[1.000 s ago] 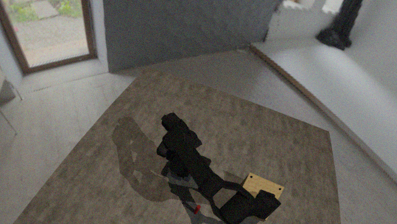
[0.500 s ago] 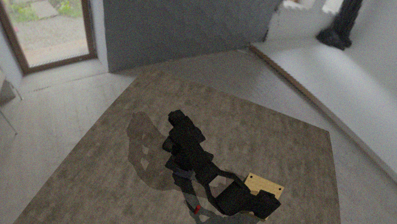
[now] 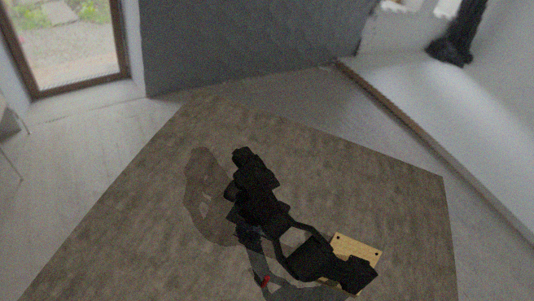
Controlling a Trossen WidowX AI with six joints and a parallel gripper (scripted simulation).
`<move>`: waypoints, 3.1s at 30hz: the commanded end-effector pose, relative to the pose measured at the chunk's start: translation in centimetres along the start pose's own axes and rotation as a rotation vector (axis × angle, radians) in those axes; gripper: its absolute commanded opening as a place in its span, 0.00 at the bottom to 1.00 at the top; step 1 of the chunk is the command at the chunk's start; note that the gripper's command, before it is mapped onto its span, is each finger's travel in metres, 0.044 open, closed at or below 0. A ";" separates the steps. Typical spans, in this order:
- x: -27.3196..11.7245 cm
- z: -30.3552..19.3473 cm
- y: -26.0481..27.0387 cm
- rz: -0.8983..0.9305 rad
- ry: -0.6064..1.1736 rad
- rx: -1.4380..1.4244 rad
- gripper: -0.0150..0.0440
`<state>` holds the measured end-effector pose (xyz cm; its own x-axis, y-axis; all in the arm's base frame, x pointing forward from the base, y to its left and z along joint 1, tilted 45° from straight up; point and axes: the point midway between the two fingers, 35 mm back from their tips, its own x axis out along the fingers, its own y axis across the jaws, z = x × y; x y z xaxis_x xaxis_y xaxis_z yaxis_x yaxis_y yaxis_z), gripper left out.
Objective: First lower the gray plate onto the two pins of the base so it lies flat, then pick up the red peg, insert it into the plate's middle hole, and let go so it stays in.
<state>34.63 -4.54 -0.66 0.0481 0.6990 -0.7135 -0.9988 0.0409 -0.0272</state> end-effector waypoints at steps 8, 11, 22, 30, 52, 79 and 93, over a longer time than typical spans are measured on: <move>0.1 -0.1 0.1 0.001 0.002 -0.004 0.25; 0.1 -0.1 0.1 0.001 0.002 -0.004 0.25; 1.1 -0.2 0.1 0.001 0.002 -0.004 0.25; 1.8 -0.2 0.1 0.001 0.002 -0.004 0.25; 3.7 -0.3 0.0 0.000 0.005 -0.007 0.25; 3.1 -0.3 -0.2 -0.005 0.007 -0.001 1.00; -8.0 -0.7 -0.5 0.002 0.005 -0.003 1.00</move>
<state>34.99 -10.48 4.17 0.0729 0.6869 -0.7231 -0.9972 0.0612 -0.0425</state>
